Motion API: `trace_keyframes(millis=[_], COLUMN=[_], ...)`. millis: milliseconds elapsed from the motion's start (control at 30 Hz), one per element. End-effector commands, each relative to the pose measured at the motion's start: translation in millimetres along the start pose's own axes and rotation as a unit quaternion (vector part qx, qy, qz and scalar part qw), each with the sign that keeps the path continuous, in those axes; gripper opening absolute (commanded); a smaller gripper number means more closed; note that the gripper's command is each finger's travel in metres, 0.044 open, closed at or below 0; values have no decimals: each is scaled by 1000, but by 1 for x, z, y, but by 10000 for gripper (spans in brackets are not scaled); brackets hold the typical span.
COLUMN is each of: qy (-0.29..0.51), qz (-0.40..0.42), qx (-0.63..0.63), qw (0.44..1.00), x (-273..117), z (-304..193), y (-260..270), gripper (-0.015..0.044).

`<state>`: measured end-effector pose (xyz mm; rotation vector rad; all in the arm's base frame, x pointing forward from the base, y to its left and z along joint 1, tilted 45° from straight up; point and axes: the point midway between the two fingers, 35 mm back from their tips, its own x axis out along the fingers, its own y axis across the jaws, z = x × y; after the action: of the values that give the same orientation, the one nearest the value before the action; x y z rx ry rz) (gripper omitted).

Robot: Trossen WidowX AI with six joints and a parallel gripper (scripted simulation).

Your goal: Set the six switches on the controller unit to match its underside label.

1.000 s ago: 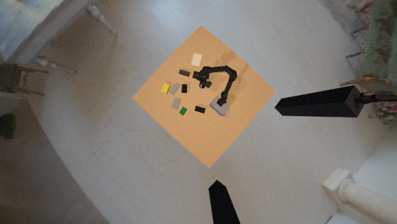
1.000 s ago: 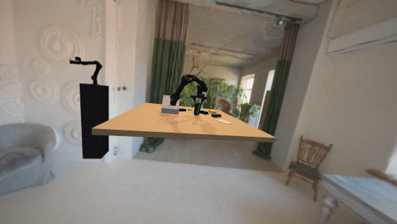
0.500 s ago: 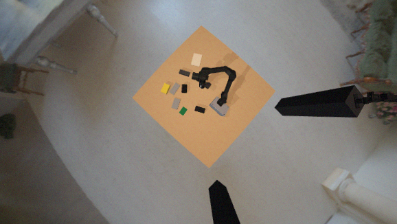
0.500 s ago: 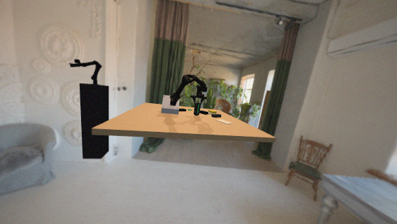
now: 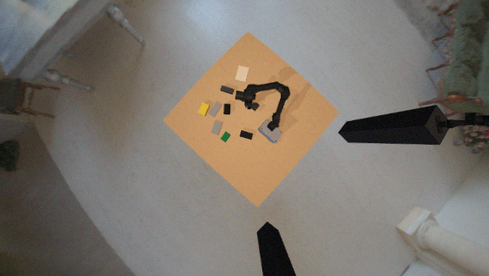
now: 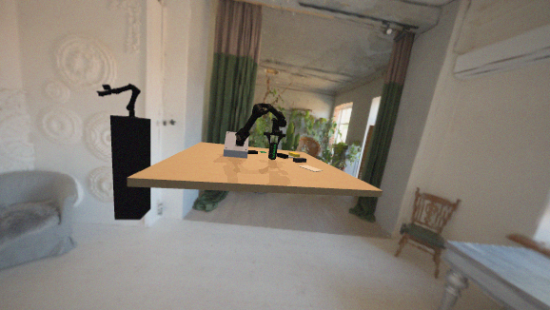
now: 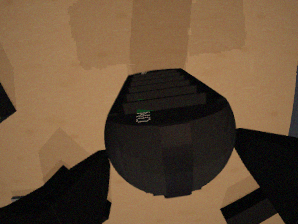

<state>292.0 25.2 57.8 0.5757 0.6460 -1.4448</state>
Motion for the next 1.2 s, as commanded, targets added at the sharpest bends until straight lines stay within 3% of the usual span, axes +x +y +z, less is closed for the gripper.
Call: trace_keyframes(millis=[0,1167], qy=[0,1], qz=[-5,-4], qx=[1,1], qw=[1000,1000], x=[3,9], z=[-5,-33], y=[-1,-1], gripper=[338,338])
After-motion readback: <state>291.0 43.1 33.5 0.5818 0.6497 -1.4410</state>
